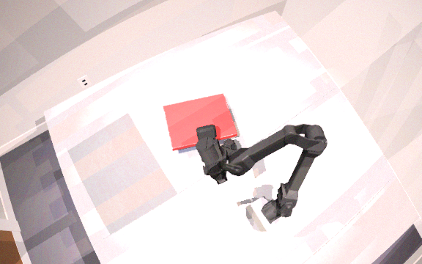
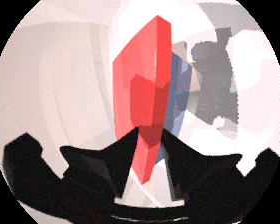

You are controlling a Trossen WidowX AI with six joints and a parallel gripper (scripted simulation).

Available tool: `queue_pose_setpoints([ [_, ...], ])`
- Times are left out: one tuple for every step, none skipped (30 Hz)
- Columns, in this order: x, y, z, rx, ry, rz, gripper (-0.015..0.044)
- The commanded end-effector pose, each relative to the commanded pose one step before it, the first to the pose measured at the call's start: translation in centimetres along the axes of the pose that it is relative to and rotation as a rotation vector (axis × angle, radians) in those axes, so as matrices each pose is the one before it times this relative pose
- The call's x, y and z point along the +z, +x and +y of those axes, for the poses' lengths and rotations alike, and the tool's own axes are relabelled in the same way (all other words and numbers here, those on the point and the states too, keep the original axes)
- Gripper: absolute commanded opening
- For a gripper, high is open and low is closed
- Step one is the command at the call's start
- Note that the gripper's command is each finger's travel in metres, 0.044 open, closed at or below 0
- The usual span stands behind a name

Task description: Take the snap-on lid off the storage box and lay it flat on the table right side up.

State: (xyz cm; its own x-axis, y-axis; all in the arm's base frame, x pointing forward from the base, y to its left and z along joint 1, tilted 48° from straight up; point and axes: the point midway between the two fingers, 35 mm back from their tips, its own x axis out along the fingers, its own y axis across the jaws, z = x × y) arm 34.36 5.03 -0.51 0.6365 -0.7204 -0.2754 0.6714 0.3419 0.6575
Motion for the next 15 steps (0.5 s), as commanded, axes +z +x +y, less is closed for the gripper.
queue_pose_setpoints([
  [0.013, -0.344, 0.435, 0.00271, 0.0033, 0.00516, 0.0],
  [-0.001, -0.084, 0.104, -0.00001, 0.0001, 0.00009, 0.0],
  [-0.001, -0.082, 0.104, -0.00002, 0.0, 0.00006, 0.0],
  [-0.001, -0.081, 0.104, -0.00003, 0.0, 0.00005, 0.0],
  [-0.001, -0.079, 0.105, -0.00003, 0.0, 0.00005, 0.0],
  [-0.001, -0.078, 0.106, -0.00003, 0.0, 0.00004, 0.0],
  [-0.001, -0.075, 0.108, -0.00003, 0.0, 0.00004, 0.0],
  [-0.001, -0.073, 0.11, -0.00002, 0.0, 0.00004, 0.0],
  [-0.001, -0.071, 0.111, -0.00002, 0.0, 0.00004, 0.0],
  [-0.001, -0.069, 0.113, -0.00002, 0.0, 0.00004, 0.0],
  [-0.001, -0.068, 0.114, -0.00002, 0.0, 0.00004, 0.0],
  [-0.001, -0.067, 0.115, -0.00002, 0.0, 0.00004, 0.0],
  [-0.001, -0.065, 0.116, -0.00002, 0.0, 0.00003, 0.0],
  [-0.001, -0.064, 0.117, -0.00002, 0.0, 0.00003, 0.0],
  [-0.001, -0.063, 0.118, -0.00002, 0.0, 0.00003, 0.0],
])
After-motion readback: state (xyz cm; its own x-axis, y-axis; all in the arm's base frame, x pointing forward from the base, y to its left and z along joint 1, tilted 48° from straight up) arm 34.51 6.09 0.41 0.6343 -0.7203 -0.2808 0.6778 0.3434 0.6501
